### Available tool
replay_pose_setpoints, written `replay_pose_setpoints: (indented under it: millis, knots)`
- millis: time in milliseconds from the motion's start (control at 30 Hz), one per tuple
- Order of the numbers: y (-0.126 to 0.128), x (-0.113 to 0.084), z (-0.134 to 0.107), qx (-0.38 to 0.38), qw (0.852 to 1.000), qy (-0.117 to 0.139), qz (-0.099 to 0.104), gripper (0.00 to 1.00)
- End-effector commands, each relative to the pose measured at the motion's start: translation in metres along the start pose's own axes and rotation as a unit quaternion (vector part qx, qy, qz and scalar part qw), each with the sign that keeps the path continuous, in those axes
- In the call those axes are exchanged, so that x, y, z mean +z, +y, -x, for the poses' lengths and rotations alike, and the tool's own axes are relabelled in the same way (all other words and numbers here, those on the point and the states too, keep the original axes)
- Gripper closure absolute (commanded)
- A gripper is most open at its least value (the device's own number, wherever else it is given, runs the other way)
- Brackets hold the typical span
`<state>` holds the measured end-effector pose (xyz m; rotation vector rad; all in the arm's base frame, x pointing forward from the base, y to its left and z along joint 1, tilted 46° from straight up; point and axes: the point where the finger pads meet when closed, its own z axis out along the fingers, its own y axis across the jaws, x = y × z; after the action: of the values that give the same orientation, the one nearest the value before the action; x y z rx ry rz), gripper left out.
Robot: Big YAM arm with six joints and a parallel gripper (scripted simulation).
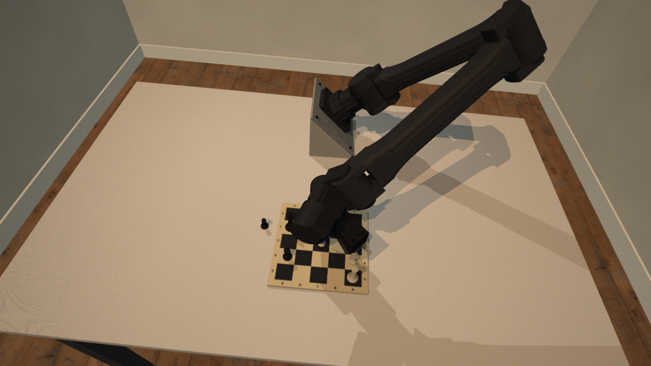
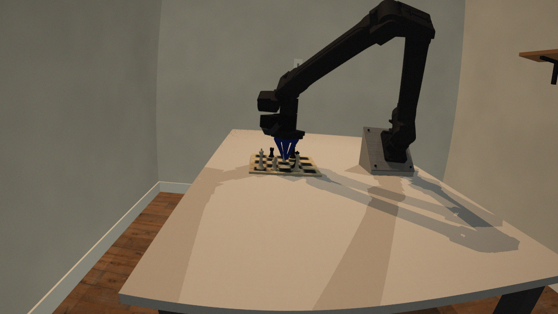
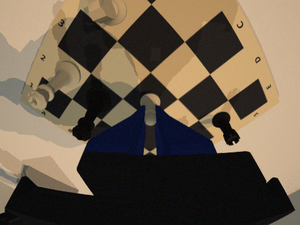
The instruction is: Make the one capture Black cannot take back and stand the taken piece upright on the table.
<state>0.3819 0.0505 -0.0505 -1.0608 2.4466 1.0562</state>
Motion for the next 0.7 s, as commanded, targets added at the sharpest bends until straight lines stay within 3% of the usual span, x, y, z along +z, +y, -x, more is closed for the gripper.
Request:
replay_pose_setpoints:
  millis: [0, 667]
  knots:
    - [-0.0072, -0.0023, -0.003, 0.0, 1.0, -0.008, -0.004, 1.0]
    - [-0.0063, -0.0021, -0.0048, 0.002, 1.0, -0.007, -0.003, 1.0]
